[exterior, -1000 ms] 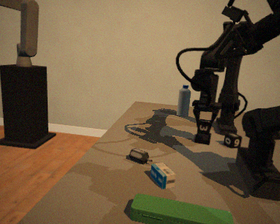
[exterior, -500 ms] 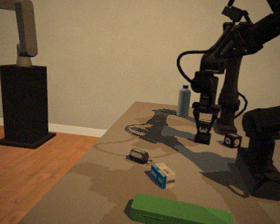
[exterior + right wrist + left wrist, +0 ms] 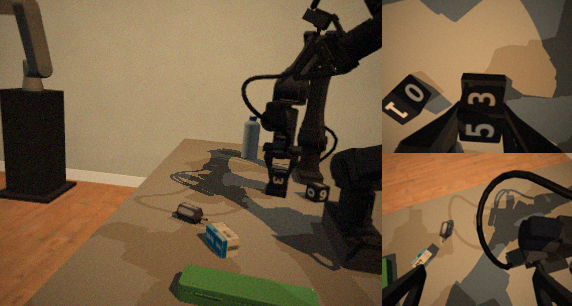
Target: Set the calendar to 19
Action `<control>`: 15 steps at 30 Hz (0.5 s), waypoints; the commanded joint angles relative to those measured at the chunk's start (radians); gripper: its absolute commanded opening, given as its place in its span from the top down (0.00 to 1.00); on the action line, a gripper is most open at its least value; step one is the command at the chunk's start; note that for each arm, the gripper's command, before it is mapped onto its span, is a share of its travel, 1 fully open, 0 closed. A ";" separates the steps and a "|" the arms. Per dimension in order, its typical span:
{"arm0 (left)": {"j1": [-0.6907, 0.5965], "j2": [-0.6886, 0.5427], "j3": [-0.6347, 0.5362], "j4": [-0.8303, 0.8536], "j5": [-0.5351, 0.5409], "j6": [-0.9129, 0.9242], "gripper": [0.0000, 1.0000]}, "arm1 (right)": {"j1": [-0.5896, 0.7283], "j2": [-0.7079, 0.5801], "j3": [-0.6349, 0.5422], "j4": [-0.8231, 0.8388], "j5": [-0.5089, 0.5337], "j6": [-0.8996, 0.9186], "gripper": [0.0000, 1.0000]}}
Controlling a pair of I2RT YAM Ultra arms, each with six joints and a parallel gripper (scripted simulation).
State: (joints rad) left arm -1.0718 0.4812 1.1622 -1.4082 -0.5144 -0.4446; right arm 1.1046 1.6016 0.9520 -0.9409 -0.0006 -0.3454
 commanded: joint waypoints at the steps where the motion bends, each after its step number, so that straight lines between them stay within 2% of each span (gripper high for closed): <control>1: -0.003 0.014 -0.011 0.006 -0.016 -0.006 0.00 | -0.007 -0.037 -0.012 0.019 0.001 -0.012 0.60; 15: -0.003 0.014 -0.011 0.006 -0.016 -0.006 0.00 | -0.009 -0.038 -0.007 0.013 0.001 -0.012 0.60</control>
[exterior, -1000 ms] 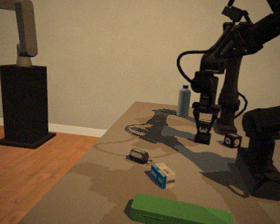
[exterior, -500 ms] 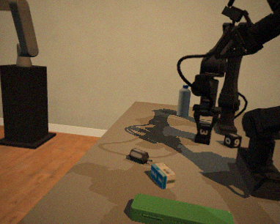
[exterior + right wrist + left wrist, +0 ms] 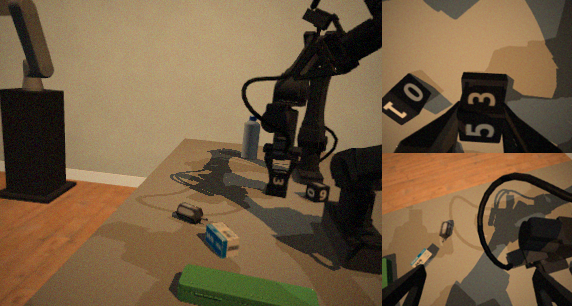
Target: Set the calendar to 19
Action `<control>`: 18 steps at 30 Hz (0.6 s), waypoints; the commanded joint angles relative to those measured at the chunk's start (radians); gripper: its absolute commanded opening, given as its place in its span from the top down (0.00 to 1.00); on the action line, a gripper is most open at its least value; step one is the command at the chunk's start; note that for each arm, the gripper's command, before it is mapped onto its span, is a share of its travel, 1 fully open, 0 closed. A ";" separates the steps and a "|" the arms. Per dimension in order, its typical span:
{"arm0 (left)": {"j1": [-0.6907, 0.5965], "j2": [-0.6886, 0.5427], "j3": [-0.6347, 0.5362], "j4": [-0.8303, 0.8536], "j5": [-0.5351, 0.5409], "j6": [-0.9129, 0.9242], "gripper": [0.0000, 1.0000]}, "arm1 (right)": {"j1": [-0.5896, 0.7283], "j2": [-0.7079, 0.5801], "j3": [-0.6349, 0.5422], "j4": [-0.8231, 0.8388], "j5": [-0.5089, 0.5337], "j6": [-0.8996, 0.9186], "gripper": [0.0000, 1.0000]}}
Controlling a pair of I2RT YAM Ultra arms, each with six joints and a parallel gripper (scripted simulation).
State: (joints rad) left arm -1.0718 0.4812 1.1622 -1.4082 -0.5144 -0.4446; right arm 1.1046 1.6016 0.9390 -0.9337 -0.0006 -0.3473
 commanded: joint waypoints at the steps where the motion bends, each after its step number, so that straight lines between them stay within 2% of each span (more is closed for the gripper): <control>1: -0.003 0.014 -0.011 0.006 -0.016 -0.006 0.00 | -0.009 -0.038 0.006 0.006 0.001 -0.011 0.60; 18: -0.003 0.014 -0.011 0.006 -0.016 -0.006 0.00 | -0.011 -0.040 0.020 0.010 0.001 -0.016 0.60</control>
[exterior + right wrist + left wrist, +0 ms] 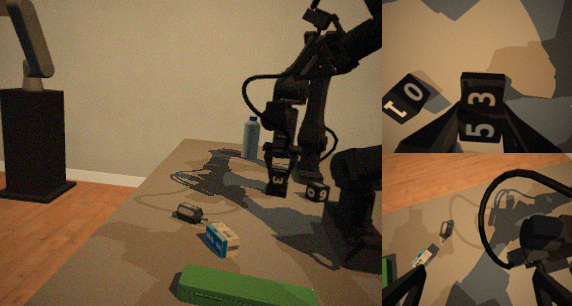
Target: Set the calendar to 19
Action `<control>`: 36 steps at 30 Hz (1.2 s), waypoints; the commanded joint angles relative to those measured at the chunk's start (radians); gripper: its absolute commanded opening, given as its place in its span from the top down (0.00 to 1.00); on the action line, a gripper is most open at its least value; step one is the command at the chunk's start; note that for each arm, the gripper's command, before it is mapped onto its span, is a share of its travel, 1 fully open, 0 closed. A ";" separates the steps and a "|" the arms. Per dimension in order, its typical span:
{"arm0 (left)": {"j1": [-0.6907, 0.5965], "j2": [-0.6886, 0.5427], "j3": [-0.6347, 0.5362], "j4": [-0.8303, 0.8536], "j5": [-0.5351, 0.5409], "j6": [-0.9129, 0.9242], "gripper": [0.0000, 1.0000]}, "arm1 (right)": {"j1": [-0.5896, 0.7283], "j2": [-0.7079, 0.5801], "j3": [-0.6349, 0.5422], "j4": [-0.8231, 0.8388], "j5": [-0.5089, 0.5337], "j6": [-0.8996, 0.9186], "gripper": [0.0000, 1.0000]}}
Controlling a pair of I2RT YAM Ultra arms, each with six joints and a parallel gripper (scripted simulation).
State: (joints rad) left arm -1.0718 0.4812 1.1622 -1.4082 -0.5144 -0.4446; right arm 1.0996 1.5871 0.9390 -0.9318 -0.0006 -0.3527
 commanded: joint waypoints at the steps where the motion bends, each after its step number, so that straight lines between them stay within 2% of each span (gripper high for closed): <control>1: -0.003 0.014 -0.011 0.006 -0.016 -0.006 0.00 | -0.006 -0.025 0.019 0.017 0.001 -0.011 0.60; 19: -0.003 0.014 -0.011 0.006 -0.016 -0.006 0.00 | -0.010 0.021 -0.069 0.117 0.001 -0.012 0.60; 30: -0.003 0.014 -0.011 0.006 -0.016 -0.006 0.00 | -0.004 0.035 -0.051 0.098 0.000 -0.005 0.60; 32: -0.003 0.014 -0.011 0.006 -0.016 -0.006 0.00 | -0.004 0.035 -0.051 0.098 0.000 -0.005 0.37; 33: -0.003 0.014 -0.011 0.006 -0.016 -0.006 0.00 | -0.004 0.035 -0.051 0.098 0.000 -0.005 0.31; 36: -0.003 0.014 -0.011 0.006 -0.016 -0.006 0.00 | -0.003 0.023 -0.040 0.097 0.004 -0.004 0.31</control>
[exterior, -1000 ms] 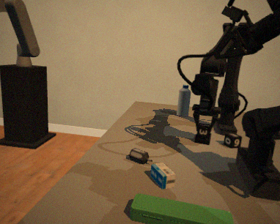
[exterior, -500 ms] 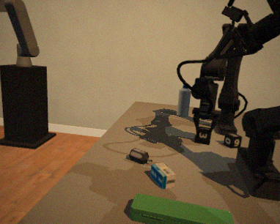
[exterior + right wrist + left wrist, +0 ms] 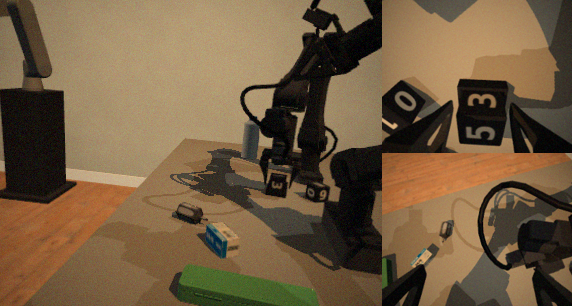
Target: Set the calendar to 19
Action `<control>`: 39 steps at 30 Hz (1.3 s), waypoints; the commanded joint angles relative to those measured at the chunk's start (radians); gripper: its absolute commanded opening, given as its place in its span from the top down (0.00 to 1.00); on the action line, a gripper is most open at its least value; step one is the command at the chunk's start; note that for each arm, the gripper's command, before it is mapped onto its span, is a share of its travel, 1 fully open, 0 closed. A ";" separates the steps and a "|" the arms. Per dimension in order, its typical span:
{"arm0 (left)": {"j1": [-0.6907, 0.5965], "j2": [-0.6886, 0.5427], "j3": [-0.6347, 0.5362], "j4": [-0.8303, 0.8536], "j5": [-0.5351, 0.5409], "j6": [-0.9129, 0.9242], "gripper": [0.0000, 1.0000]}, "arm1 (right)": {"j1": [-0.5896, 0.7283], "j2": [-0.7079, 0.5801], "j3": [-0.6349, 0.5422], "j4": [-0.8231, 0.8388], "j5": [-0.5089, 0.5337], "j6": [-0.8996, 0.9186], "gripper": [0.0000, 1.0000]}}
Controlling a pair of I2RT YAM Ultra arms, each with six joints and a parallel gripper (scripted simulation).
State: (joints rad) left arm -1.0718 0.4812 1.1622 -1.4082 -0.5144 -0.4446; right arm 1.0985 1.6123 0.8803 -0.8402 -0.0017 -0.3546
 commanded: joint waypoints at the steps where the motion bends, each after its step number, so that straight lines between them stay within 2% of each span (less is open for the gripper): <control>1: -0.003 0.014 -0.011 0.006 -0.016 -0.006 0.00 | -0.001 -0.004 0.020 0.005 0.005 -0.001 0.31; 21: -0.003 0.014 -0.011 0.006 -0.016 -0.006 0.00 | 0.004 -0.065 0.074 -0.077 0.003 0.007 0.31; 39: -0.003 0.014 -0.011 0.006 -0.016 -0.006 0.00 | -0.005 -0.116 0.232 -0.303 0.004 0.003 0.31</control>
State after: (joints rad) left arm -1.0718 0.4812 1.1622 -1.4082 -0.5144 -0.4446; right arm 1.0988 1.5284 1.0737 -1.0920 -0.0013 -0.3508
